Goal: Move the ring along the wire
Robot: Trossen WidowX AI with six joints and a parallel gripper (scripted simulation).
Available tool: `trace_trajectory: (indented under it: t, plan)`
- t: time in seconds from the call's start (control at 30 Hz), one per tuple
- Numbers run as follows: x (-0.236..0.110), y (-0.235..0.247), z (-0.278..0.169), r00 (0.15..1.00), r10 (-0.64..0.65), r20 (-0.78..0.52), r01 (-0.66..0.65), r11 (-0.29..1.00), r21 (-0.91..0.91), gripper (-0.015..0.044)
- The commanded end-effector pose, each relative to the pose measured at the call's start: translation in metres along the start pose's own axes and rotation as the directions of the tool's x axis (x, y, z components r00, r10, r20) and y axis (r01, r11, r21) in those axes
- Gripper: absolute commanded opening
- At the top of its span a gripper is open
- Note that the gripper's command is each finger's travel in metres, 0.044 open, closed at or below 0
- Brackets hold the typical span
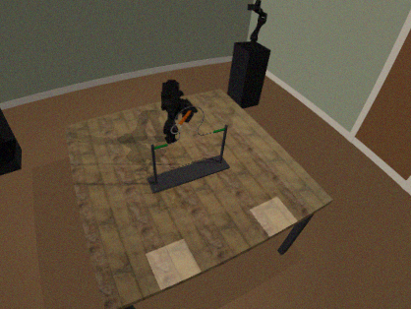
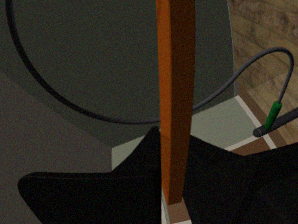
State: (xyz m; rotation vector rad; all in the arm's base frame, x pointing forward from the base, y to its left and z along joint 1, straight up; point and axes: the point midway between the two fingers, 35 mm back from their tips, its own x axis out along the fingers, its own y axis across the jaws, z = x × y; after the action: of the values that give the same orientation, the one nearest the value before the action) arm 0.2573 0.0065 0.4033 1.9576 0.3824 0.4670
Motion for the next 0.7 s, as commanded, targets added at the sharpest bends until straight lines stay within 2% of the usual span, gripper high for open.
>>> trace_trajectory:
  t: [0.0,0.67]
  plan:
    - [0.0011,-0.0010,0.0027,1.000,-0.030,0.003,0.030,0.999,-0.028,-0.0150]
    - [0.0013,-0.0096,0.0038,0.985,-0.166,0.046,0.172,0.954,-0.246,-0.0150]
